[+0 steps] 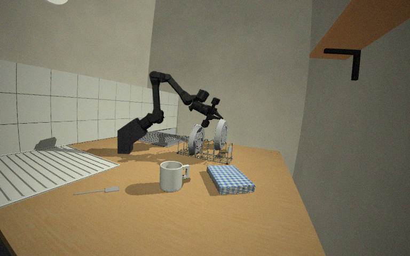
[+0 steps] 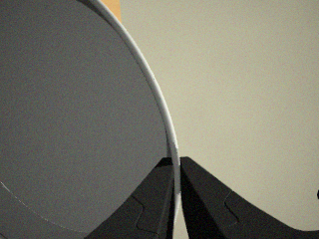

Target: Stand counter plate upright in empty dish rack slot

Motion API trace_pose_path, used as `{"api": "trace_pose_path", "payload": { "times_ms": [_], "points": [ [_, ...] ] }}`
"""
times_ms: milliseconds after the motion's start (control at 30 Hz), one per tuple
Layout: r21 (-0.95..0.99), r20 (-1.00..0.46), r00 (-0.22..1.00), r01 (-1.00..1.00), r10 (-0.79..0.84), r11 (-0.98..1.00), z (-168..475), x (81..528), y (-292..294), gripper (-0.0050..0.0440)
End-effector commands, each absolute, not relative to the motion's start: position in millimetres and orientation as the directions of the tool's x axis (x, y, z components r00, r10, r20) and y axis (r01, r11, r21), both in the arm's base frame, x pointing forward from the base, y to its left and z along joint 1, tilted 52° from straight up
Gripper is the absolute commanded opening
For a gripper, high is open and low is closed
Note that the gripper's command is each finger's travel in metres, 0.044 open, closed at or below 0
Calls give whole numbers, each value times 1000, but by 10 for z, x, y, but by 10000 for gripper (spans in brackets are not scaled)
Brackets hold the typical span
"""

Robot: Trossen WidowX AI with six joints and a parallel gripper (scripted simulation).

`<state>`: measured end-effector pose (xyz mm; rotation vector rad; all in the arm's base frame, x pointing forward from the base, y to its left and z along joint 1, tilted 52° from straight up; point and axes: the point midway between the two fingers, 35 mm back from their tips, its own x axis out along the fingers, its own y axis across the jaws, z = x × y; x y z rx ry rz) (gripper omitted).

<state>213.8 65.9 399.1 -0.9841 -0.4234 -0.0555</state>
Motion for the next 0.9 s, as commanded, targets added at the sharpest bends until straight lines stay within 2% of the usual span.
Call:
{"api": "trace_pose_path", "payload": {
  "times_ms": [0,867],
  "points": [
    [-794,374,917,241,137,558,3983,2148,659,0],
    [-794,374,917,241,137,558,3924,2199,713,0]
  ]
}}
